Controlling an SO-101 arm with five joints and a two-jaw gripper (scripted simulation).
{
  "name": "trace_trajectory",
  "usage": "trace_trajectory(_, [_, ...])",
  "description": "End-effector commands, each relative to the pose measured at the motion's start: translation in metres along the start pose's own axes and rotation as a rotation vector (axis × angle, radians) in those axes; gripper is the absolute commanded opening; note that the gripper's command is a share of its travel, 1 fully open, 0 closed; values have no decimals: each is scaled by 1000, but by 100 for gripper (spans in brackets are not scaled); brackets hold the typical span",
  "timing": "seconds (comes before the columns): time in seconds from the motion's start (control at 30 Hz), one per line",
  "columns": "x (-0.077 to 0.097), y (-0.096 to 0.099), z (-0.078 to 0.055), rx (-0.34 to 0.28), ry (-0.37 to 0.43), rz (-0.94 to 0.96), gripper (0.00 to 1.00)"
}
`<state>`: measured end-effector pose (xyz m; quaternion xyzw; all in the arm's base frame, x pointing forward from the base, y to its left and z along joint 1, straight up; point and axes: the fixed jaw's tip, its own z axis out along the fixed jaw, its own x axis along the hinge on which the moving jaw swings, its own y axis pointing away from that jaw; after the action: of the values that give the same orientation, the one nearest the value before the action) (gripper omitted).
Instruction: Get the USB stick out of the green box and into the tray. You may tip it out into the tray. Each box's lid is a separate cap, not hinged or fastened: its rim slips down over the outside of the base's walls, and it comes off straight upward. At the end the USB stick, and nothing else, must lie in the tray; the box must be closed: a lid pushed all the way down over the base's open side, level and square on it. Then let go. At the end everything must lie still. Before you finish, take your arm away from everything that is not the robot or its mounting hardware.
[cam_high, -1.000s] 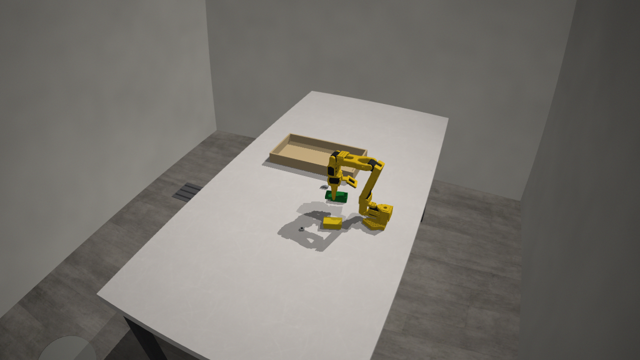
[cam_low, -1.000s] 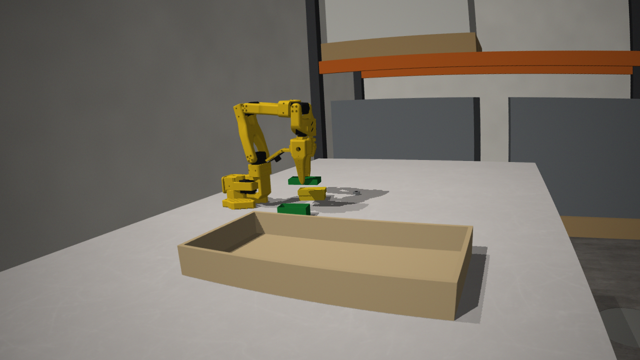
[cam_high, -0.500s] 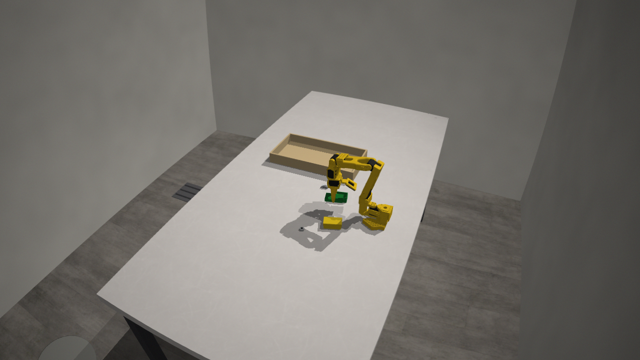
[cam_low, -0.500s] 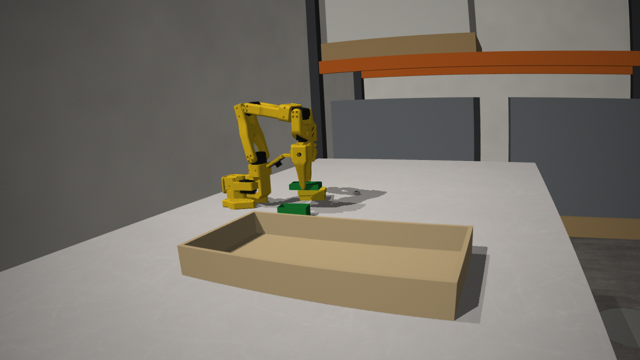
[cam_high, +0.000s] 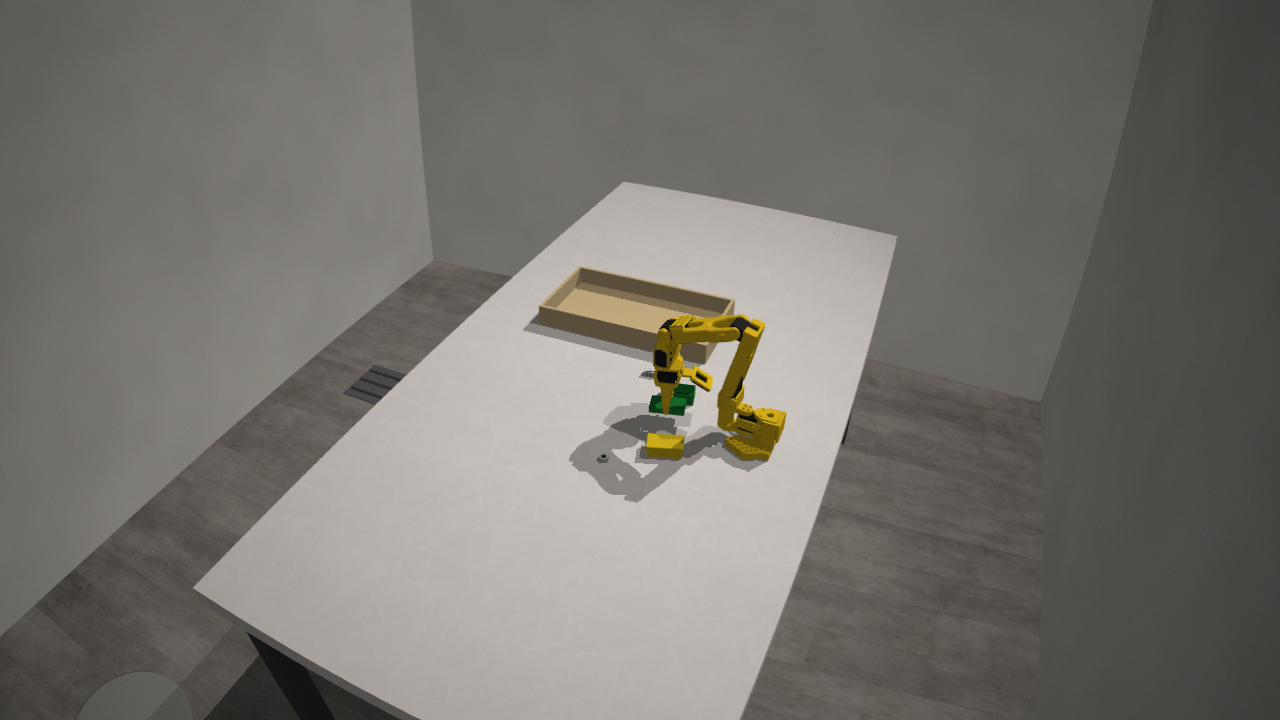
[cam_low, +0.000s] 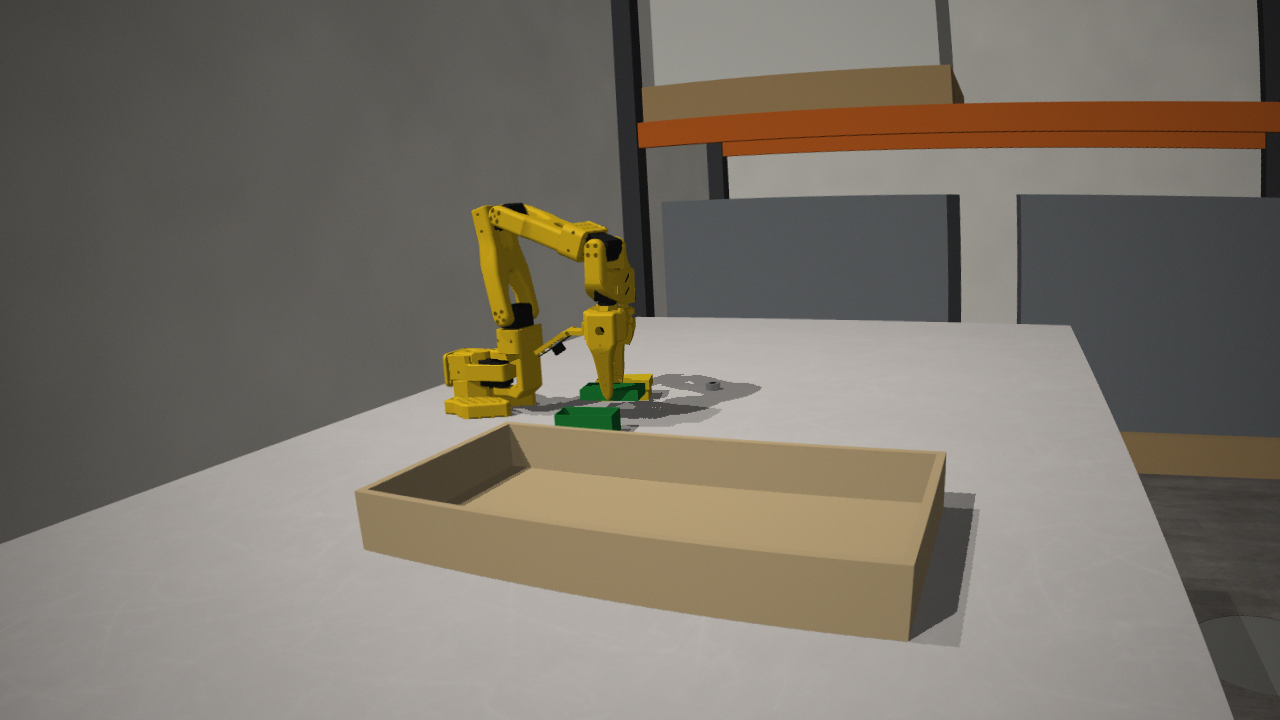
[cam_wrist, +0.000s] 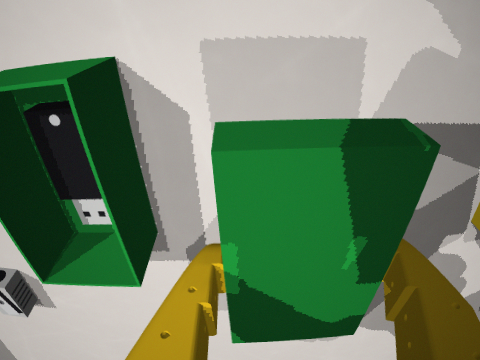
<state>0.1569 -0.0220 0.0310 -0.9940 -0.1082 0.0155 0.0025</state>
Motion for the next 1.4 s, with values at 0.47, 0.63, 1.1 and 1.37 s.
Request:
trace_trajectory(0.47, [3,-1,17,-8,30,4,21])
trace_trajectory(0.63, [2,-1,20,-8,30,4,21])
trace_trajectory(1.1, [2,-1,20,-8,30,4,21])
trace_trajectory(1.37, [2,-1,20,-8,30,4,21])
